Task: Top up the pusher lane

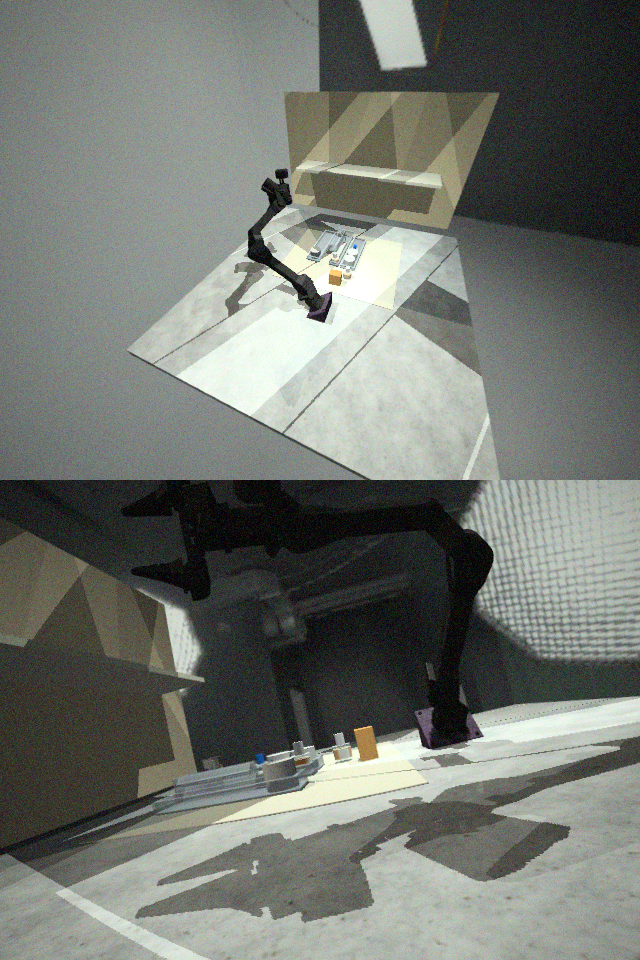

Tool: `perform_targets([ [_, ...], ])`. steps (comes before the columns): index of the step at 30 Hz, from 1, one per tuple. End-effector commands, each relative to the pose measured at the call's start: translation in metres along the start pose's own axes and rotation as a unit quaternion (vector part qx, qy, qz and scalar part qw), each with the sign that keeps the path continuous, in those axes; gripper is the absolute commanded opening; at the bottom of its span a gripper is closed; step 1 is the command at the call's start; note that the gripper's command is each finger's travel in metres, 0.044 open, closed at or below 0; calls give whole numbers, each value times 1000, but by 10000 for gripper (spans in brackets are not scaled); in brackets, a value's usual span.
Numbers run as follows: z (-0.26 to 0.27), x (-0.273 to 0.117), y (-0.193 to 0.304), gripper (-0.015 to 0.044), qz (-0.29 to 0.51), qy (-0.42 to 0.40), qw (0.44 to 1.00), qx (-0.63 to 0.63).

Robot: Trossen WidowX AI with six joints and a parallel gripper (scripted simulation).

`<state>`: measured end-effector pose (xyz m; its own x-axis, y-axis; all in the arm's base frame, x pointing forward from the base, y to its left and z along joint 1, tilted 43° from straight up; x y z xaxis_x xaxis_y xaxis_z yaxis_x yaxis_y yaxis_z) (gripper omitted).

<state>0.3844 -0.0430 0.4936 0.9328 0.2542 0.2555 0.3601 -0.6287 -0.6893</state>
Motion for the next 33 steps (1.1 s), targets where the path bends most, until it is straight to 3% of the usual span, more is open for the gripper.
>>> perform_targets([
  [1, 20, 3, 68, 440, 96, -42, 993, 50],
  [10, 61, -30, 192, 440, 282, -115, 943, 137],
  [17, 98, -76, 264, 440, 404, -170, 869, 230],
  [25, 153, -157, 325, 440, 539, -235, 710, 387],
  [33, 206, -249, 335, 440, 622, -288, 459, 565],
])
Point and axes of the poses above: the point midway between the two fingers, 35 mm back from their tips, its own x axis out along the fingers, its own z axis across the jaws, y = z × x, the point moved 3 cm from there along -x, back along the fingers, and after that the axes turned 8 degrees about x, right-handed, at the moved point
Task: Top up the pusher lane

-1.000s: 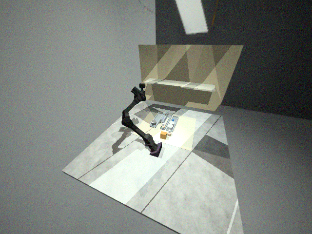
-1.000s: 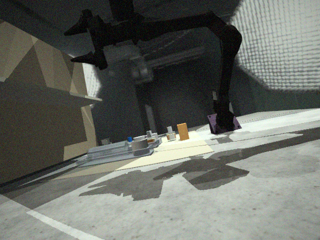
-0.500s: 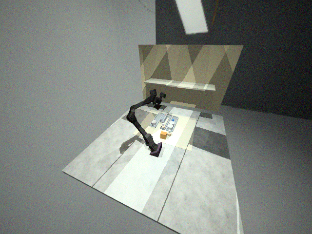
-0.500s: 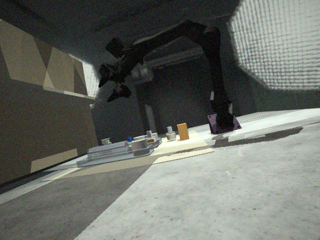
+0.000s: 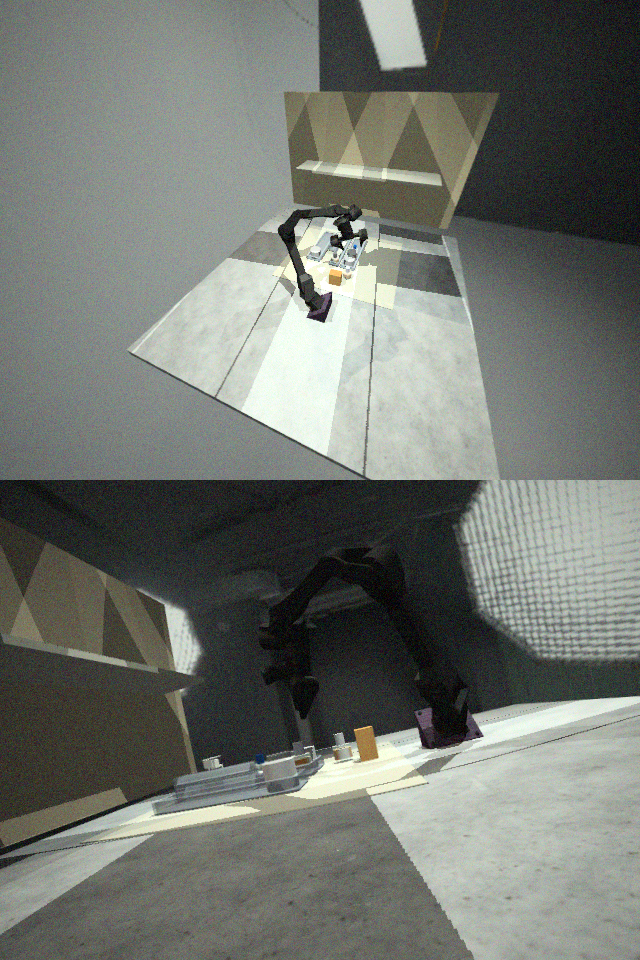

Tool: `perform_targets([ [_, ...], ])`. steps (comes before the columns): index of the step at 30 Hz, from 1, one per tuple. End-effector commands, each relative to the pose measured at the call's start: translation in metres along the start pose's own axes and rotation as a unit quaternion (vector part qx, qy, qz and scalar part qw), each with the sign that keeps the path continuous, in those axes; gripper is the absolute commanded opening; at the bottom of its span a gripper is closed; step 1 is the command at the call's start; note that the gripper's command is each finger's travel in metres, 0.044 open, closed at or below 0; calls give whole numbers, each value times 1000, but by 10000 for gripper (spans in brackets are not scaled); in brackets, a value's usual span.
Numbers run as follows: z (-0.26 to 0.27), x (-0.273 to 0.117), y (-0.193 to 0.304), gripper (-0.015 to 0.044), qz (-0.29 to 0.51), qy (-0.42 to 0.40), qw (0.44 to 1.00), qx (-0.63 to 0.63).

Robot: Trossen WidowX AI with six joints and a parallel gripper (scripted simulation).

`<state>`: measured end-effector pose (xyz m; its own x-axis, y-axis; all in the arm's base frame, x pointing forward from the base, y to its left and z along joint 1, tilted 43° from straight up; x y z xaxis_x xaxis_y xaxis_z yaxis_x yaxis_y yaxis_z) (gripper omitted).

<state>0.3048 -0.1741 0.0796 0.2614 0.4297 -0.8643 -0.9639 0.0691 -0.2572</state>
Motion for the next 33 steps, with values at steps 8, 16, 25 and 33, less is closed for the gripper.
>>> perform_targets([
  [8, 1, 15, 70, 440, 115, -129, 973, 151],
  [16, 6, 31, 74, 440, 115, -129, 973, 151],
  [25, 12, 55, 80, 440, 115, -129, 973, 151],
  [33, 15, 63, 81, 440, 115, -129, 973, 151],
])
Point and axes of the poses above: the point midway between the two fingers, 35 mm back from their tips, its own x axis out along the fingers, its own z axis across the jaws, y = z × x, the point moved 3 cm from there along -x, back along the fingers, and after that the axes turned 8 degrees about x, right-handed, at the moved point
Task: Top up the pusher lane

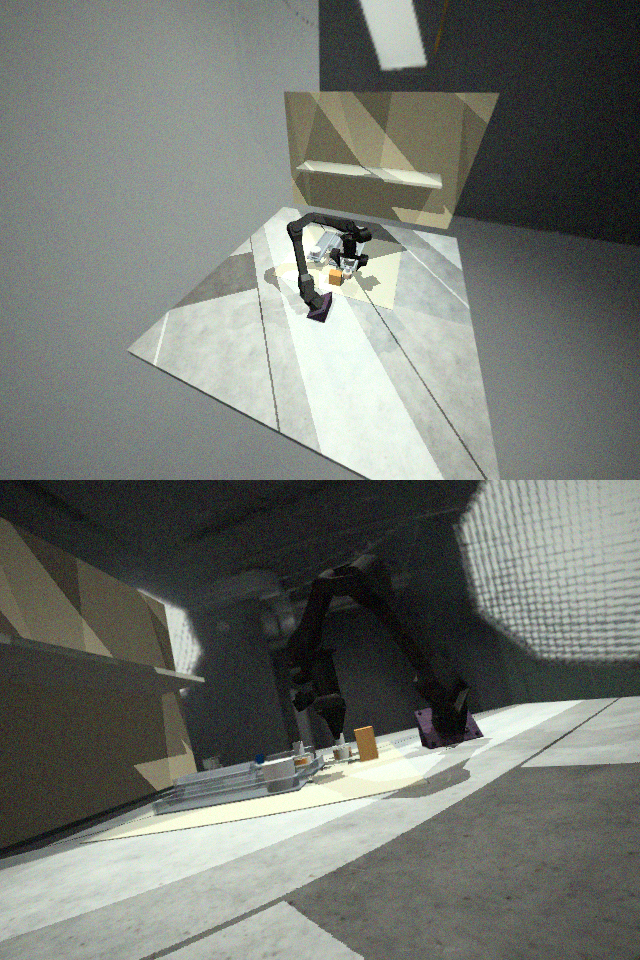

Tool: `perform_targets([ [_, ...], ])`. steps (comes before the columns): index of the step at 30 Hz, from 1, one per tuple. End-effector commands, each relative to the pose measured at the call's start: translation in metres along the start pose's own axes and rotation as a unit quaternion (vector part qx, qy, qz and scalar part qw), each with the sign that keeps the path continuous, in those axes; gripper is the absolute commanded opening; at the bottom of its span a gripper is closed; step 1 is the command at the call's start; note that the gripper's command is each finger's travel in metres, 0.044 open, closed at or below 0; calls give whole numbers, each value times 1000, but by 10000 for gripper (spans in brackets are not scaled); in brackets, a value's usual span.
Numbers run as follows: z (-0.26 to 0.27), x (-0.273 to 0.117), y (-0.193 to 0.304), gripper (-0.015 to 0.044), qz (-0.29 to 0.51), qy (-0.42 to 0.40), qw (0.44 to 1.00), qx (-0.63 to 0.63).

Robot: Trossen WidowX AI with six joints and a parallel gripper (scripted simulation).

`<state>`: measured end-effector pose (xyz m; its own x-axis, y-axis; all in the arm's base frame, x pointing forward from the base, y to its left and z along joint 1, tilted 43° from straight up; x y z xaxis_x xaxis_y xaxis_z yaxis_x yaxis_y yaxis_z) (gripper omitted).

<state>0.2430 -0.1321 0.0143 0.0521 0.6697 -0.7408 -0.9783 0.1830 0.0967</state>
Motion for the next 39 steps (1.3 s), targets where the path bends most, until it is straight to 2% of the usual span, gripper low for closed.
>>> perform_targets([
  [1, 0, 7, 1, 440, 0, -3, 1000, 4],
  [18, 1, 32, 1, 440, 0, -4, 1000, 4],
  [27, 1, 32, 1, 204, 0, -4, 1000, 4],
  [34, 1, 32, 1, 157, 0, -4, 1000, 4],
  [39, 0, 25, 1, 26, 0, -2, 1000, 6],
])
Point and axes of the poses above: the point midway between the two fingers, 35 mm back from their tips, its own x axis out along the fingers, its own z axis across the jaws, y = z × x, the point moved 3 cm from there along -x, back along the fingers, and after that the axes turned 8 degrees about x, right-handed, at the moved point
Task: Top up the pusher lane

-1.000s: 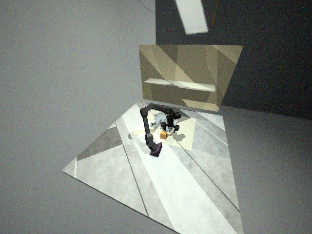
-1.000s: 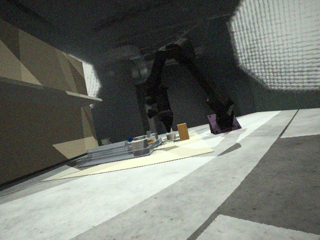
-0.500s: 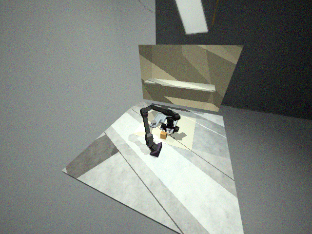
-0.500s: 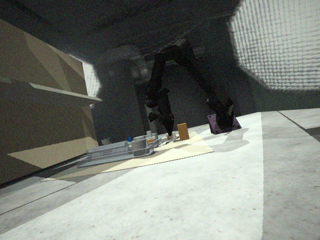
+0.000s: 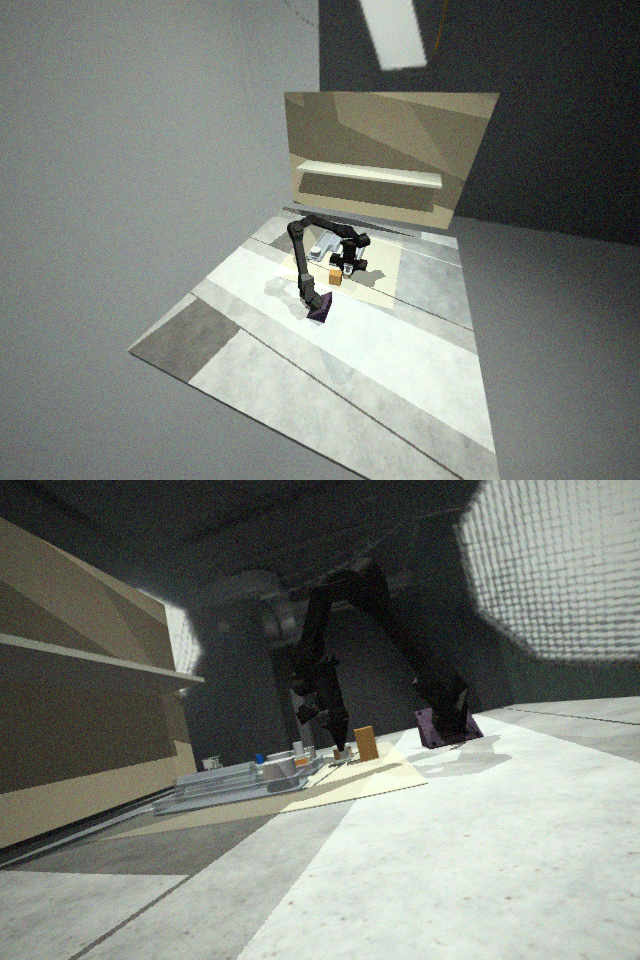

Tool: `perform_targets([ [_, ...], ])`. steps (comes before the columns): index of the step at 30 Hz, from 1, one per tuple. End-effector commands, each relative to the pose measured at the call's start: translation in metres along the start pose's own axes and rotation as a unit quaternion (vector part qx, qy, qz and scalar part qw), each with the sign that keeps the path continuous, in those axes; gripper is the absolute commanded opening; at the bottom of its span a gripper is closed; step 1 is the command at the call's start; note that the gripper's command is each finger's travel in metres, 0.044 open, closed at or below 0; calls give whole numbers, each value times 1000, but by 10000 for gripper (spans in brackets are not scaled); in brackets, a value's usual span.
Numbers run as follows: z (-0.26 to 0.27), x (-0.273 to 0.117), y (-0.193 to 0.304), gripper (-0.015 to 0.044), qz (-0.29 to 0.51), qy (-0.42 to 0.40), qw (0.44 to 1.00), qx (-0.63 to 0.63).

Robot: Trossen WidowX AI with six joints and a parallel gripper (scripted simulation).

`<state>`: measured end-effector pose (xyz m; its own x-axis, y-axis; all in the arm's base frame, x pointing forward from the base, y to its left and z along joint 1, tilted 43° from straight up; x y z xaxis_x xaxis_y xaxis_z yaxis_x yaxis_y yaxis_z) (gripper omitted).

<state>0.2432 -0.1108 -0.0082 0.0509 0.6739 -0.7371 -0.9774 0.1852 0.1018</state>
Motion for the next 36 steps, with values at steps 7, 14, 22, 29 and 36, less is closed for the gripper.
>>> perform_targets([
  [7, -5, -43, -2, 0, -2, 4, 1000, 6],
  [14, -7, -81, 2, 0, -2, 2, 1000, 6],
  [22, -8, -104, 7, 0, -1, 0, 1000, 2],
  [29, 21, -92, -5, 0, -2, 4, 1000, 8],
  [36, 60, -74, -16, 0, -3, 4, 1000, 13],
])
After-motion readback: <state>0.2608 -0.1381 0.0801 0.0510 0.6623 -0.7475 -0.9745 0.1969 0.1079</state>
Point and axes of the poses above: the point midway between the two fingers, 35 mm back from their tips, its own x axis out along the fingers, its own z axis across the jaws, y = z × x, the point moved 3 cm from there along -x, back along the fingers, and after that the axes turned 8 degrees about x, right-handed, at the moved point
